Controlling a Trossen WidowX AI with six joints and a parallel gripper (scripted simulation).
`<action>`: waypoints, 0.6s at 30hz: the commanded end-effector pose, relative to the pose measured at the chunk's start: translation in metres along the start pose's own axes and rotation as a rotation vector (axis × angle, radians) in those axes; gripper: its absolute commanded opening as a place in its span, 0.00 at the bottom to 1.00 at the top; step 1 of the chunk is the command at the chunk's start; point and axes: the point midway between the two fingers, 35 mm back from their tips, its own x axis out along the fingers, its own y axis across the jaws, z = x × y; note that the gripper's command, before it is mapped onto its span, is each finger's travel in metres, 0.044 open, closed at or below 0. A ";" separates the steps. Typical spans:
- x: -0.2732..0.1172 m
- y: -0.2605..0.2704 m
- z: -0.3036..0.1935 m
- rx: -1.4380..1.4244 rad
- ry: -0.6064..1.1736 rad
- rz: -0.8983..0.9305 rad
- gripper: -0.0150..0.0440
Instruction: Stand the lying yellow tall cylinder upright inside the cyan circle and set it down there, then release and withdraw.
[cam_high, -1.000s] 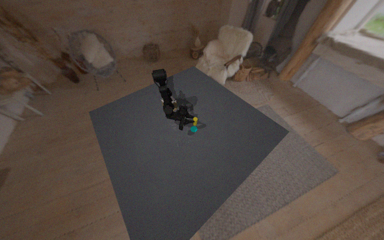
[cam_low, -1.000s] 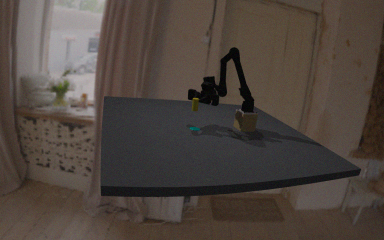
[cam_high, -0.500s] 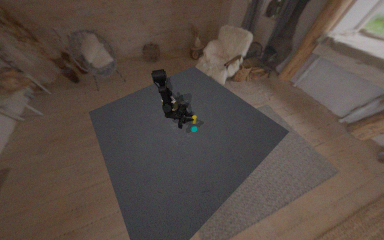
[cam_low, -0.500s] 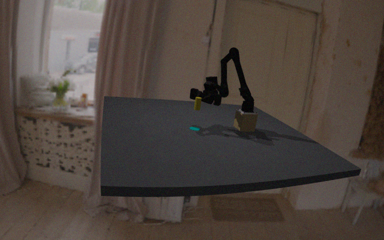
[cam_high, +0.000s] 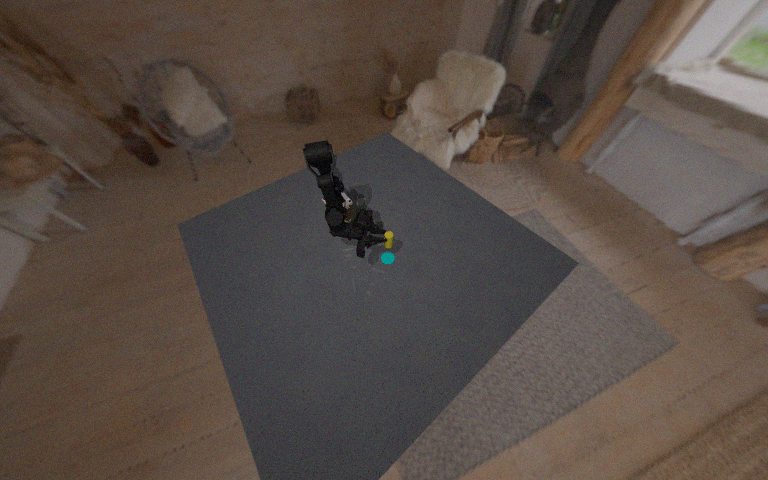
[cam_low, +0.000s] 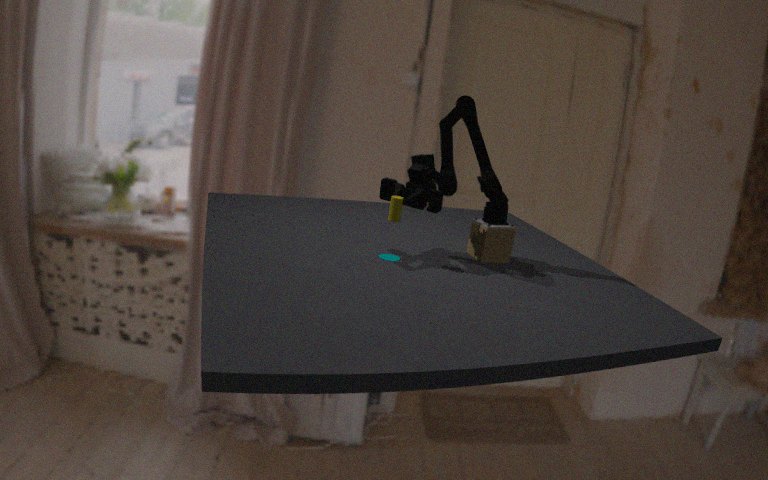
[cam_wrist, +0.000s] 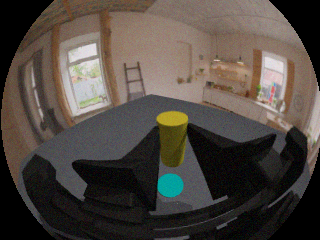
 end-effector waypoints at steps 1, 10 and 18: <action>0.002 -0.001 -0.010 -0.015 0.006 0.009 0.43; 0.005 -0.003 -0.034 -0.052 0.021 0.020 0.43; 0.006 -0.002 -0.057 -0.084 0.034 0.032 0.43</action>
